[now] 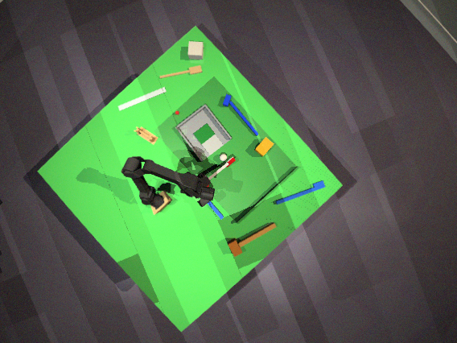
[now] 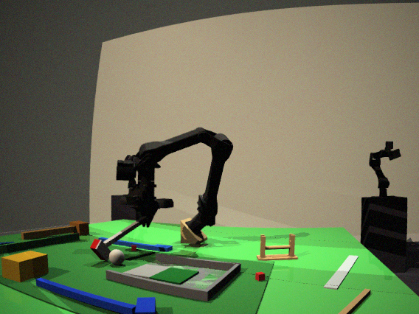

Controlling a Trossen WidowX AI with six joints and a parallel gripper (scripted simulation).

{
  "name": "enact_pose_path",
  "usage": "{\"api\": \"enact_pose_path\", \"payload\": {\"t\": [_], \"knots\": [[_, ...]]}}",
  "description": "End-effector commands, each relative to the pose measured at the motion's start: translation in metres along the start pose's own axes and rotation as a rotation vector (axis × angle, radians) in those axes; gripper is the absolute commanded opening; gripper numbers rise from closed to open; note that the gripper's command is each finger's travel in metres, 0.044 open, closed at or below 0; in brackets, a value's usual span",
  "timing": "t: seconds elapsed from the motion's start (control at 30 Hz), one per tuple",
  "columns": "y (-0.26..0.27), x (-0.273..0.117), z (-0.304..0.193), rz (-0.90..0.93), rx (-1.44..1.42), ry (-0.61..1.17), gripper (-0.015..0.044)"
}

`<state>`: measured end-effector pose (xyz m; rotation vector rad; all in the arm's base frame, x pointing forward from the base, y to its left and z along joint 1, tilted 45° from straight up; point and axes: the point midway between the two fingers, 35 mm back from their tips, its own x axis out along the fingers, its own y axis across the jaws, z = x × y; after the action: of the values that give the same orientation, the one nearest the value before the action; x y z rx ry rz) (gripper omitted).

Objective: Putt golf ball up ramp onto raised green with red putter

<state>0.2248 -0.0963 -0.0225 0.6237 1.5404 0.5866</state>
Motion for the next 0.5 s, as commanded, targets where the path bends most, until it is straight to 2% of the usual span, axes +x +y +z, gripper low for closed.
{"api": "enact_pose_path", "payload": {"t": [0.0, 0.47], "knots": [[0.011, 0.002, -0.004, 0.009, 0.016, -0.007, 0.0], [0.01, -0.051, -0.004, 0.007, 0.017, -0.007, 0.0]]}}
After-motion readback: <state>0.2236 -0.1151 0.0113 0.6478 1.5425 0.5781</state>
